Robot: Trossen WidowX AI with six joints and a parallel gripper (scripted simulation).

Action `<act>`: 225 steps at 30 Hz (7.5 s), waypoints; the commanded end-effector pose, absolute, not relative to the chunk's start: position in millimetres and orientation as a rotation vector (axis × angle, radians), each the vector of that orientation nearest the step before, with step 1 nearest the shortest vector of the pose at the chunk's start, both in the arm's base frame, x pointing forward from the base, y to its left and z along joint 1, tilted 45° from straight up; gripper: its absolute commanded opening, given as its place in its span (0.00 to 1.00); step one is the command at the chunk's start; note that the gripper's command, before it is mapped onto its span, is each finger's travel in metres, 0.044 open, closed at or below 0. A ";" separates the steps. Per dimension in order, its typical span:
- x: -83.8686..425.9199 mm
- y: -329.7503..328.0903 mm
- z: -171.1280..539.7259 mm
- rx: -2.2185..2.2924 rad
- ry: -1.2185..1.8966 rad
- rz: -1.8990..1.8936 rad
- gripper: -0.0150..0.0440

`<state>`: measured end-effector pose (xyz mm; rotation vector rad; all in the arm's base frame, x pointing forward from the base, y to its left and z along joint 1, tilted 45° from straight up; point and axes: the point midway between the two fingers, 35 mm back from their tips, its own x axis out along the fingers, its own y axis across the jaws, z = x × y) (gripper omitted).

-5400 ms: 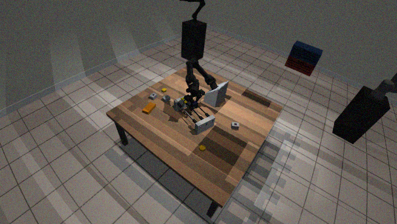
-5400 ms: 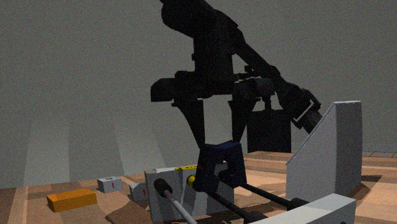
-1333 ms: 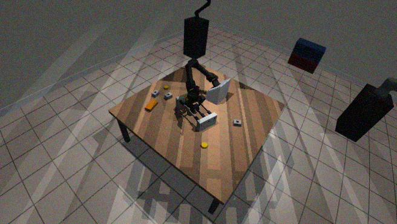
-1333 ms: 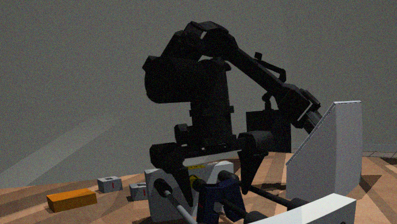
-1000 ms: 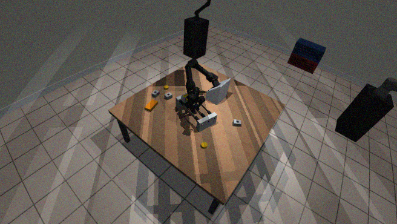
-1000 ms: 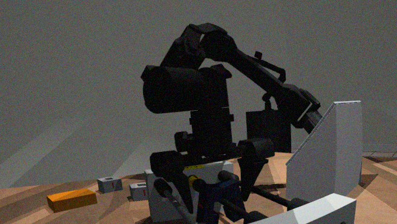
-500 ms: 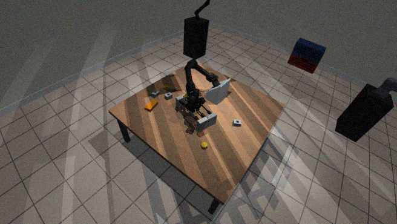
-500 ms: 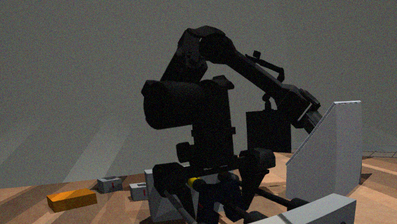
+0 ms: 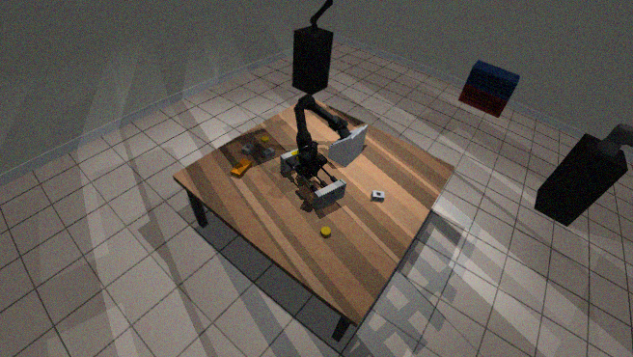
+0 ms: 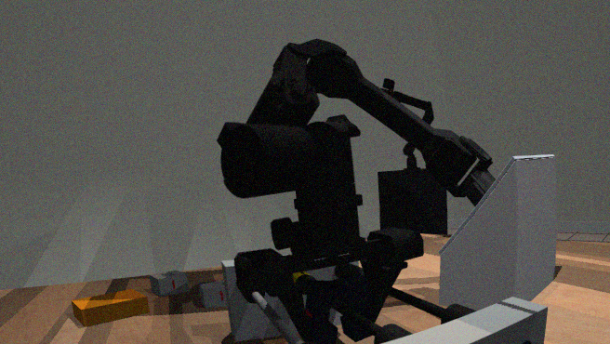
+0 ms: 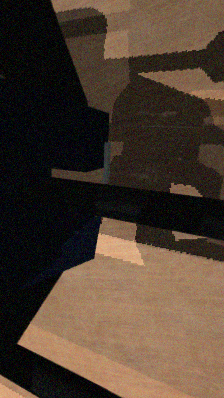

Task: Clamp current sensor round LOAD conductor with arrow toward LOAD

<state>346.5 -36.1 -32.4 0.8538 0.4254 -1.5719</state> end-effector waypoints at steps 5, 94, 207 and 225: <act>346.8 -36.5 -32.3 0.856 0.424 -1.572 0.76; 344.3 -29.9 -30.6 0.839 0.417 -1.541 0.25; 348.0 0.9 1.2 0.841 0.433 -1.577 1.00; 339.6 44.6 47.7 0.847 0.412 -1.535 1.00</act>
